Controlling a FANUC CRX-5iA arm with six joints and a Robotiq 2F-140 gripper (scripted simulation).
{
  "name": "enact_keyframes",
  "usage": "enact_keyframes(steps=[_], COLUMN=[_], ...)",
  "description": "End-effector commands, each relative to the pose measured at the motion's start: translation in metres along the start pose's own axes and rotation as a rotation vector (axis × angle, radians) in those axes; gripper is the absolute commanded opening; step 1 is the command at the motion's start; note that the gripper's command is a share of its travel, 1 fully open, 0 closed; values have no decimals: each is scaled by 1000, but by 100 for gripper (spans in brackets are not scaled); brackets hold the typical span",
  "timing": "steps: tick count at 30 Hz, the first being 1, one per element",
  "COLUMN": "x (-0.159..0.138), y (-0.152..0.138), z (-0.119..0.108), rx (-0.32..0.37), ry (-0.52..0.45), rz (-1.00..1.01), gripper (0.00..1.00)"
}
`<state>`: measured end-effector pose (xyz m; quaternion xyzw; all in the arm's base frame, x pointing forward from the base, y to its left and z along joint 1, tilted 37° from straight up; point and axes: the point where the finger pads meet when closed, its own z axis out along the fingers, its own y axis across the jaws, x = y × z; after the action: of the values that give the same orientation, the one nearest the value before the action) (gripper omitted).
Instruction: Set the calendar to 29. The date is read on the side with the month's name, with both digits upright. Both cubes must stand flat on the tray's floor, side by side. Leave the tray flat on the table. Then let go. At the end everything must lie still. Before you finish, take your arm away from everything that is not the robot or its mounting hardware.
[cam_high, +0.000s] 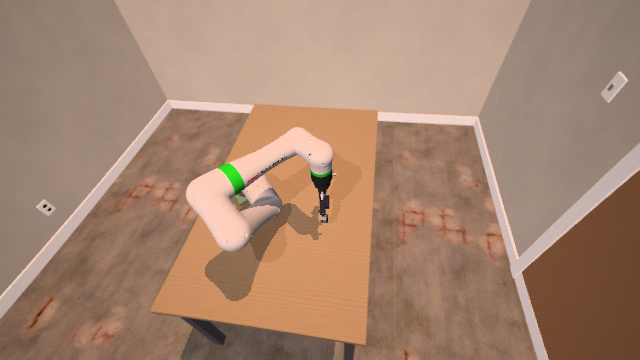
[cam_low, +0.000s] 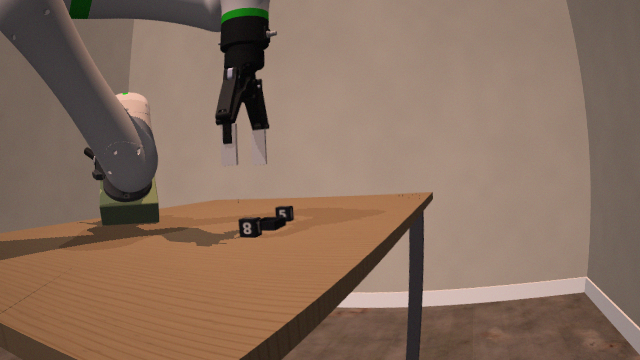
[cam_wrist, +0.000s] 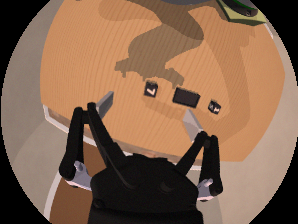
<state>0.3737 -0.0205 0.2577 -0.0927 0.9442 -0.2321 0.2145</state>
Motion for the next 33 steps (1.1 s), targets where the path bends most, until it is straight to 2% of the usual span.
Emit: enact_keyframes(steps=[1,8,15,18,30,33], x=[0,0,-2,-5,-11,-11], y=[0,1,9,21,51,52], z=[0,0,0,1,2,2], rx=[0,0,-2,-4,-8,-8], ry=[0,0,0,0,0,0], rz=[0,-8,-124,-287,-711,-721], gripper=[100,100,100,100,100,100])
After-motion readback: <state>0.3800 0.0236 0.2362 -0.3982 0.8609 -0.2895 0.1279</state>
